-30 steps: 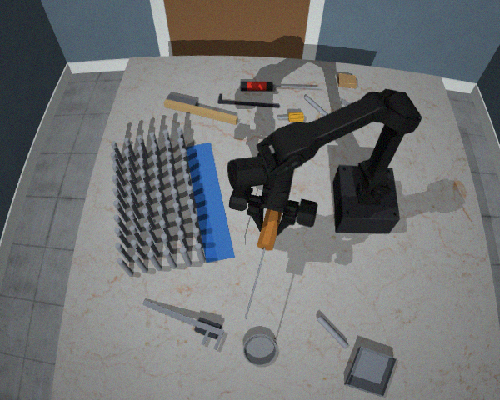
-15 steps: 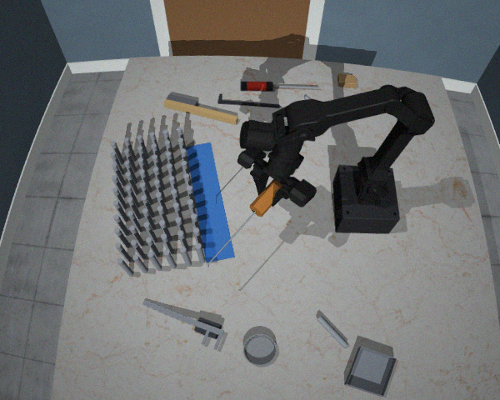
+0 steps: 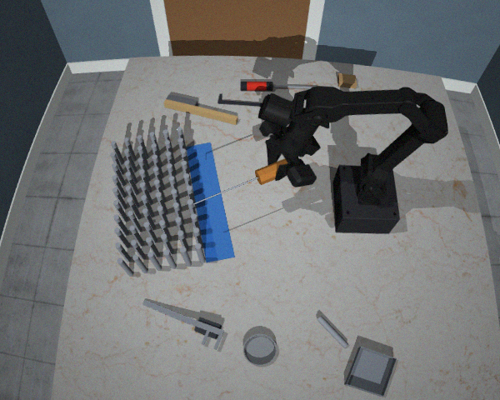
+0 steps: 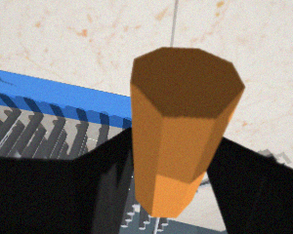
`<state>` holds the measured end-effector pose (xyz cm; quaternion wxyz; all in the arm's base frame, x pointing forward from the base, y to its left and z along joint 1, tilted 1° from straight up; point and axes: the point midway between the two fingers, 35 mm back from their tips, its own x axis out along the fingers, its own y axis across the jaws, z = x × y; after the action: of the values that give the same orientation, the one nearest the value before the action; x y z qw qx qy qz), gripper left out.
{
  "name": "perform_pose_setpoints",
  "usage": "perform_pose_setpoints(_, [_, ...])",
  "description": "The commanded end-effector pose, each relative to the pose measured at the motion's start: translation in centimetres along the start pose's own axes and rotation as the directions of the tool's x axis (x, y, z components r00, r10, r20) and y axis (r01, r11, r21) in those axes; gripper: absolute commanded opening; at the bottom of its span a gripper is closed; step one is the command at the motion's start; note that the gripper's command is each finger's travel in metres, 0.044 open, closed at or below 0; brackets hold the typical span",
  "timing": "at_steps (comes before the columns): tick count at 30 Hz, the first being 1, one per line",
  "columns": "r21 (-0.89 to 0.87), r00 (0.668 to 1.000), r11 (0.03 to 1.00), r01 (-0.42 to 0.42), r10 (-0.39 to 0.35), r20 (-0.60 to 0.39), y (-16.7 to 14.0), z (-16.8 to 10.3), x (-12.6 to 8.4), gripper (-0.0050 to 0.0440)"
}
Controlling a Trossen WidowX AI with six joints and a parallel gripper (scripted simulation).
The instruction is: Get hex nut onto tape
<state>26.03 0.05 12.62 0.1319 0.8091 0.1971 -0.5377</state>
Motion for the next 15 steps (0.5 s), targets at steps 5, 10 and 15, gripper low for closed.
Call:
perform_pose_setpoints(5, [0.171, 0.995, 0.981, -0.086, 0.093, -0.033, 2.0, 1.9, -1.2, -0.0050])
perform_pose_setpoints(10, [0.195, 0.995, 0.977, -0.089, 0.097, -0.031, 2.3, 2.1, -1.1, -0.0050])
perform_pose_setpoints(15, [0.192, 0.996, 0.978, -0.084, 0.091, -0.025, 2.6, 2.3, 0.6, -0.0050])
